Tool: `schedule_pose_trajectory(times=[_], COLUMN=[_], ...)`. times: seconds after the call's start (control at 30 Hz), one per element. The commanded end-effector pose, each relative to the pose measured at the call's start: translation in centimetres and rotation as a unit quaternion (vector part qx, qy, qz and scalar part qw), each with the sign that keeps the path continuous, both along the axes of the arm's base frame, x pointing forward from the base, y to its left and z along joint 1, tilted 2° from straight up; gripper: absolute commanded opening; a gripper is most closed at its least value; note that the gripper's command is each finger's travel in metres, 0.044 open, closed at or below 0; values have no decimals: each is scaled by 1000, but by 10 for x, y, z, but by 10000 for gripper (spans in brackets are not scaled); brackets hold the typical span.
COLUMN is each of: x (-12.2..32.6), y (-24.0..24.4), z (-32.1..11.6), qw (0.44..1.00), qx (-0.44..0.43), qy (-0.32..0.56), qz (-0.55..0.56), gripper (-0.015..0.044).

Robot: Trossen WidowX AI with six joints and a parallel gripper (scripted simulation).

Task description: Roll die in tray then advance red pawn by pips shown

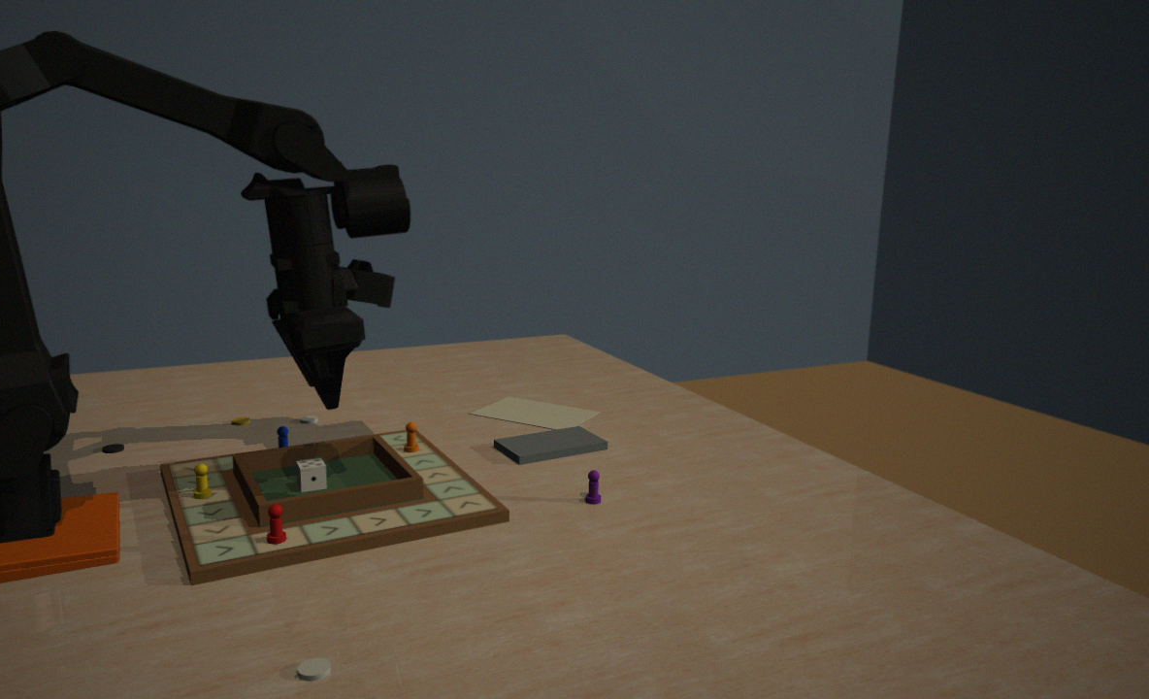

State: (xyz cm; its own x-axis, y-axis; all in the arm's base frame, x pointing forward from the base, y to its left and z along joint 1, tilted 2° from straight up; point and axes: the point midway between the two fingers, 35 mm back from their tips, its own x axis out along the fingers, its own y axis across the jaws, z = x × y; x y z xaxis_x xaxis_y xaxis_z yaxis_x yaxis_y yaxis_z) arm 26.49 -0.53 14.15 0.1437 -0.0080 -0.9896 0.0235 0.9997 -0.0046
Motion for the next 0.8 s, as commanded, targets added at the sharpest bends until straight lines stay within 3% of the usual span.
schedule_pose_trajectory(times=[0.0, 0.27, 0.4, 0.77], x=[-2, -35, -64, -64], y=[-2, -86, -114, -116], z=[1, -24, -35, -45], qw=[1000, 999, 999, 999], qx=[-1, -9, -4, -4], qy=[-4, 31, 45, 46], qz=[0, 11, 16, 16], gripper=[414, 204, 200, 200])
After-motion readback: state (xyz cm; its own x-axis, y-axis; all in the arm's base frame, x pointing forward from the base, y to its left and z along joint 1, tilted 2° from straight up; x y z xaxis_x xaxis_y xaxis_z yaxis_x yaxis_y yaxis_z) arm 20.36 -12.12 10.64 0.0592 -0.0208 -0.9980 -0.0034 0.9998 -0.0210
